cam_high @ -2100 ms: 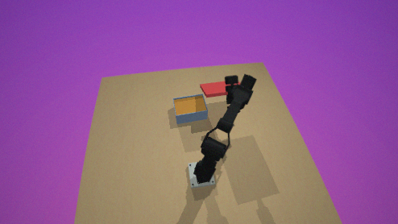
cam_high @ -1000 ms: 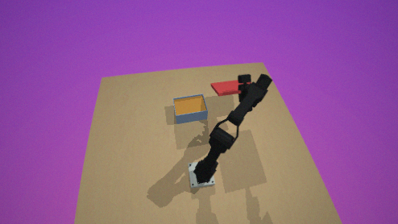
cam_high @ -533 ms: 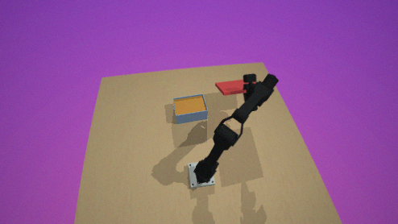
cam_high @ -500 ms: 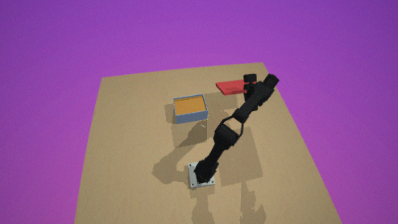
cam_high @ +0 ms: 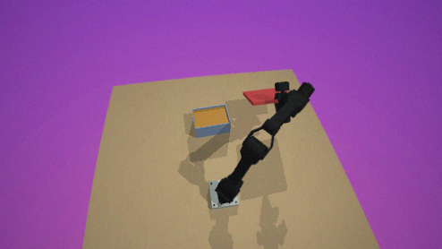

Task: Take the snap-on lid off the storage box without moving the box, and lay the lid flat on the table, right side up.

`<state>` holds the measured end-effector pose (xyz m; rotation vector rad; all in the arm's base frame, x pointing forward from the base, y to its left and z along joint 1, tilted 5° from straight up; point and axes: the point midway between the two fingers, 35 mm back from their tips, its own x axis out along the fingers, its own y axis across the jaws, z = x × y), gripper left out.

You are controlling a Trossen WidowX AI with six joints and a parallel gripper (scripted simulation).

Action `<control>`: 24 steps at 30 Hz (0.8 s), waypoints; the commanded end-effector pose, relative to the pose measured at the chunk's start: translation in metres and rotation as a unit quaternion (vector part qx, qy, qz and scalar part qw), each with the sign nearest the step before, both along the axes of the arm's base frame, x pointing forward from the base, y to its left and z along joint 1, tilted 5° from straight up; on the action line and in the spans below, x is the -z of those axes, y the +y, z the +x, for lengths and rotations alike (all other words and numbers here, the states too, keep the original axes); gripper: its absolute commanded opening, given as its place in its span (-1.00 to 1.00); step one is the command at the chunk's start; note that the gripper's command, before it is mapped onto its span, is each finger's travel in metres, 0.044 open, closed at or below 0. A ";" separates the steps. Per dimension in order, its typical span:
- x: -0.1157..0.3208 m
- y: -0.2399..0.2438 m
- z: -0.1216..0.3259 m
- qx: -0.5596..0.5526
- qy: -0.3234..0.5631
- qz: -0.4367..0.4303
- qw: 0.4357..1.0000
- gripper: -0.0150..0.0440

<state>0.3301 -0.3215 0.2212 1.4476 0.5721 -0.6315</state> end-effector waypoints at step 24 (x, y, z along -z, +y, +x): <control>0.017 -0.001 -0.001 -0.005 -0.008 -0.007 1.000 -0.49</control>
